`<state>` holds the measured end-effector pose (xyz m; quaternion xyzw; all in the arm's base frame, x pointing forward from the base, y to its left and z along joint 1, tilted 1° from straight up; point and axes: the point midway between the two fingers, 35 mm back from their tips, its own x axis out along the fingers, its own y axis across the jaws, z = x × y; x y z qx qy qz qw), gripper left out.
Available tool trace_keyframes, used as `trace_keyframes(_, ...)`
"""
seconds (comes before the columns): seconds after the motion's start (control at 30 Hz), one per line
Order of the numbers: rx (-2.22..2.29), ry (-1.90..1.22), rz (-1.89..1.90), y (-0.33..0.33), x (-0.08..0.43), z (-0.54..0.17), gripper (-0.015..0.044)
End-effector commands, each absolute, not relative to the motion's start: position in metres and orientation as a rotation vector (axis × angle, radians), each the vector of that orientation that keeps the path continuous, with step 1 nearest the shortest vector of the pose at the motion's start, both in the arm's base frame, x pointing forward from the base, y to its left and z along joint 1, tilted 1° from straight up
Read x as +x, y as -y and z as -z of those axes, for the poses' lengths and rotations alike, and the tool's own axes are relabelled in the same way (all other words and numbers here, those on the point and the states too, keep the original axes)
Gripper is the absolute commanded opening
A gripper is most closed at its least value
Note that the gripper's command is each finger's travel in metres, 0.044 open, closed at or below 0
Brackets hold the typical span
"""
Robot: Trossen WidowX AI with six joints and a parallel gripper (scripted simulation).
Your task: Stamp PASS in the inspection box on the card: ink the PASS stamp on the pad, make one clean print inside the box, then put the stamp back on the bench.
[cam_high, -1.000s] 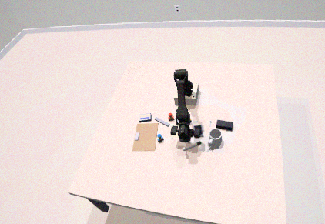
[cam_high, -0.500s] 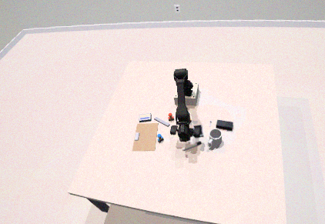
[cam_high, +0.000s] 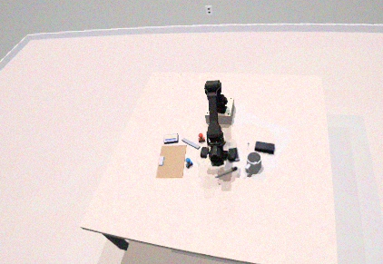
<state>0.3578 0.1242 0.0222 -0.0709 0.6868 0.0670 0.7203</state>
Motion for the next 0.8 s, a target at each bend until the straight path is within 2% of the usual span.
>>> trace_keyframes(0.0, -0.157, -1.517, -0.154, -0.124, 0.358, -0.025, 0.0000)
trace_keyframes(0.77, -0.156, -1.517, -0.155, -0.124, 0.357, -0.036, 0.0000)
